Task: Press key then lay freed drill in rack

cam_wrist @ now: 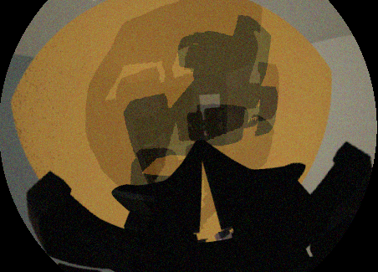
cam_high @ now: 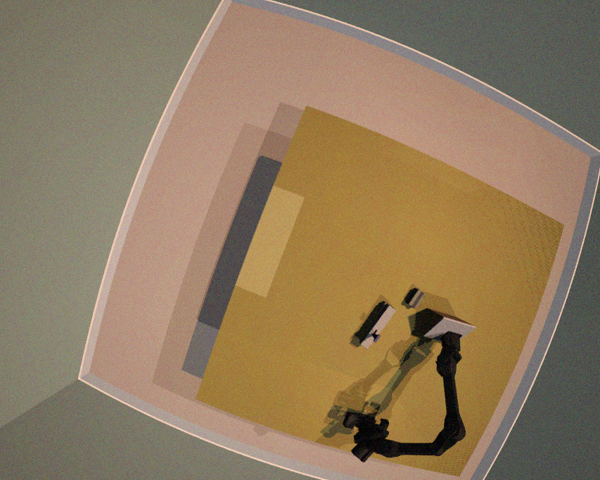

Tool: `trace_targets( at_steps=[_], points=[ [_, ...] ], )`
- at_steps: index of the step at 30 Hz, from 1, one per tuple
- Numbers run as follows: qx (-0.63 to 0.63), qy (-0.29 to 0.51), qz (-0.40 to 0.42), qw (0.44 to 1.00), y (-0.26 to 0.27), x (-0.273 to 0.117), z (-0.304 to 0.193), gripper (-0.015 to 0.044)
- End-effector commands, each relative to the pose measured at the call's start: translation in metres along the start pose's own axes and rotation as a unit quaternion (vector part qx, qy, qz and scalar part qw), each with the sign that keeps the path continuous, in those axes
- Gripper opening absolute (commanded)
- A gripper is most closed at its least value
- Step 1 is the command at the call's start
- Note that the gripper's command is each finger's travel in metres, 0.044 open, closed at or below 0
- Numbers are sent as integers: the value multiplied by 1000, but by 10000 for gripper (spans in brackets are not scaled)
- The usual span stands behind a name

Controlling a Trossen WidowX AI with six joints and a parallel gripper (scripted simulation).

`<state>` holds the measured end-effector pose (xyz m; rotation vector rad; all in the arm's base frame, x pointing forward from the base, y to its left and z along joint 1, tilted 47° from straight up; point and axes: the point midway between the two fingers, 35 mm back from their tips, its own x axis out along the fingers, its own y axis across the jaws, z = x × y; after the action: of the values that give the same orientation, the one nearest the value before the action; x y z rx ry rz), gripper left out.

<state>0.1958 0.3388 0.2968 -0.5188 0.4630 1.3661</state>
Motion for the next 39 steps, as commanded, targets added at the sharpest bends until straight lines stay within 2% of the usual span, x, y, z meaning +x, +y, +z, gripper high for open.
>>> trace_targets(
  at_steps=[1,7,12,18,25,39],
  points=[
    [87,58,-8,995,-38,5,-48,0],
    [262,129,-24,956,-96,-13,-135,0],
    [422,158,-29,892,-126,-43,-206,0],
    [611,151,-25,777,-139,-89,-283,0],
    [781,92,-7,618,-131,-142,-347,0],
    [785,90,-6,613,-130,-133,-350,0]
  ],
)
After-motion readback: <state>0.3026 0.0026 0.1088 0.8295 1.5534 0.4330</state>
